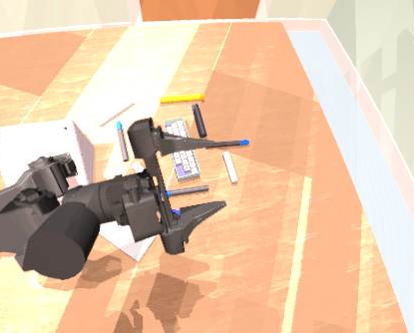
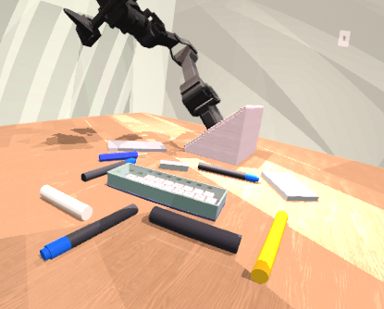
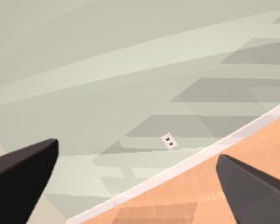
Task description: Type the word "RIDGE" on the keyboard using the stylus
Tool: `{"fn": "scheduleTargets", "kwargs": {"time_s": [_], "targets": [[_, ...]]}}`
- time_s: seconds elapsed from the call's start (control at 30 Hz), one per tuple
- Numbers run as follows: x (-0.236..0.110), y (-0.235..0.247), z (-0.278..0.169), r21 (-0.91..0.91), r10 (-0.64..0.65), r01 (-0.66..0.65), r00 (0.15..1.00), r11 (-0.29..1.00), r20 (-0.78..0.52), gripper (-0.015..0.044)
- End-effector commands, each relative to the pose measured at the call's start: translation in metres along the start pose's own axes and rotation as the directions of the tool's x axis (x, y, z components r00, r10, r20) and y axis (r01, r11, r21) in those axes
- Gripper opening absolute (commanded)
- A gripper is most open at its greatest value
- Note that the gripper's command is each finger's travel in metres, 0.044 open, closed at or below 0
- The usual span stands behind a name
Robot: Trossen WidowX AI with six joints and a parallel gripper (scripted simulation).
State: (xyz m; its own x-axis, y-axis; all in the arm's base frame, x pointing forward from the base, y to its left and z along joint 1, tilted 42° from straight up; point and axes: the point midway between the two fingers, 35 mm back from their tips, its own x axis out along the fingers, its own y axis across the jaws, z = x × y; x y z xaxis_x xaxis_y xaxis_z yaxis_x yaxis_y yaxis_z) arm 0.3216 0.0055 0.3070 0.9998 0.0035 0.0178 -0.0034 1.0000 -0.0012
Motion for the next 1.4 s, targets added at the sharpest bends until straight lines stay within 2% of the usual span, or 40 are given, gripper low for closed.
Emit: {"fn": "scheduleTargets", "kwargs": {"time_s": [0.0, 0.1, 0.23, 0.37, 0.53, 0.77, 1.0, 1.1, 1.37], "targets": [[0.002, 0.000, -0.002, 0.002, -0.001, 0.001, 1.000, 1.000, -0.011, 0.0414], [0.022, 0.004, -0.033, 0.023, -0.018, 0.022, 0.987, 0.999, -0.162, 0.0335], [0.046, 0.012, -0.091, 0.022, -0.054, 0.070, 0.910, 0.997, -0.411, 0.0230], [0.059, 0.022, -0.148, -0.011, -0.102, 0.121, 0.781, 0.993, -0.616, 0.0125], [0.059, 0.033, -0.218, -0.117, -0.191, 0.165, 0.566, 0.979, -0.802, 0.0000], [0.036, 0.043, -0.303, -0.350, -0.375, 0.143, 0.233, 0.926, -0.897, 0.0000], [-0.001, 0.043, -0.369, -0.603, -0.602, -0.001, -0.039, 0.798, -0.797, 0.0000], [-0.010, 0.042, -0.380, -0.649, -0.651, -0.045, -0.081, 0.759, -0.755, 0.0000], [-0.010, 0.042, -0.380, -0.649, -0.651, -0.045, -0.081, 0.759, -0.755, 0.0000]]}}
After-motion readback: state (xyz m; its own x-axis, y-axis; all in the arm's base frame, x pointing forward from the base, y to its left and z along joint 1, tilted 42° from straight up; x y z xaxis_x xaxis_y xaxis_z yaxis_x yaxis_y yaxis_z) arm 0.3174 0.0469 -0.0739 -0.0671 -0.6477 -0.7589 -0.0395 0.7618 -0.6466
